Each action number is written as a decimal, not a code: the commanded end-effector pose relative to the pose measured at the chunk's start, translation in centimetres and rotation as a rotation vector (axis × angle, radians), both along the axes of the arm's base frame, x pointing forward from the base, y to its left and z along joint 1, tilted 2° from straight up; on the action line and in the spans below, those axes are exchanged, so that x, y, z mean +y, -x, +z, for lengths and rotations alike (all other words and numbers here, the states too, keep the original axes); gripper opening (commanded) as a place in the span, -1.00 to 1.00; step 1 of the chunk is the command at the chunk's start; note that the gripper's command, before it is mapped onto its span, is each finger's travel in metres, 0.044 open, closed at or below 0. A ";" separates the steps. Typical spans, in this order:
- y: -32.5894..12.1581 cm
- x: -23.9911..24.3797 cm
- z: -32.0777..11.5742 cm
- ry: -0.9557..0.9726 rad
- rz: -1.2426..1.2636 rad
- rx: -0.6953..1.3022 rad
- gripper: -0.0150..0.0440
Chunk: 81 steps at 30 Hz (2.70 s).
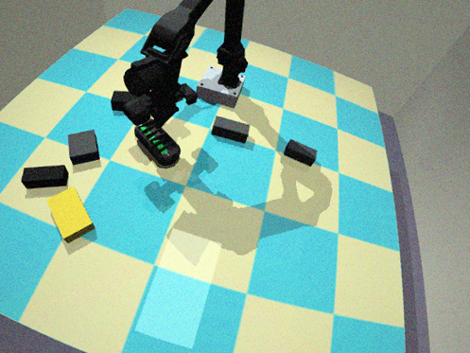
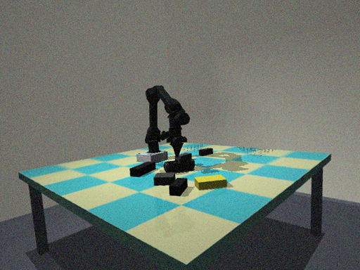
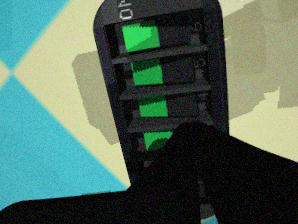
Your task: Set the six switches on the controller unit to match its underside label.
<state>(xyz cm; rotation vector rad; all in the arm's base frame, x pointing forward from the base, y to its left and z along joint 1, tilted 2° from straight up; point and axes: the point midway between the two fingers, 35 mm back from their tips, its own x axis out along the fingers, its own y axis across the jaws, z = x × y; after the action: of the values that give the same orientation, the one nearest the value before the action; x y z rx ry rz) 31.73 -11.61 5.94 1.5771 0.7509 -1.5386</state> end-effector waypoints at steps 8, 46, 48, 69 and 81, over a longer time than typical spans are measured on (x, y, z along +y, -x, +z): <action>0.4 -5.0 1.6 -0.075 -0.018 0.079 -0.49; 0.2 -5.2 -2.8 -0.070 -0.019 0.080 -0.49; 0.2 -5.2 -2.8 -0.070 -0.019 0.080 -0.49; 1.0 -2.3 1.3 -0.072 -0.019 0.081 -0.49; 0.8 -2.3 -0.7 -0.072 -0.019 0.081 -0.49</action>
<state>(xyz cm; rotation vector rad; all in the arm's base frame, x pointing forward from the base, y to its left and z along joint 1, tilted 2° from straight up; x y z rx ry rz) 30.91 -13.97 5.82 1.5843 0.8474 -1.6094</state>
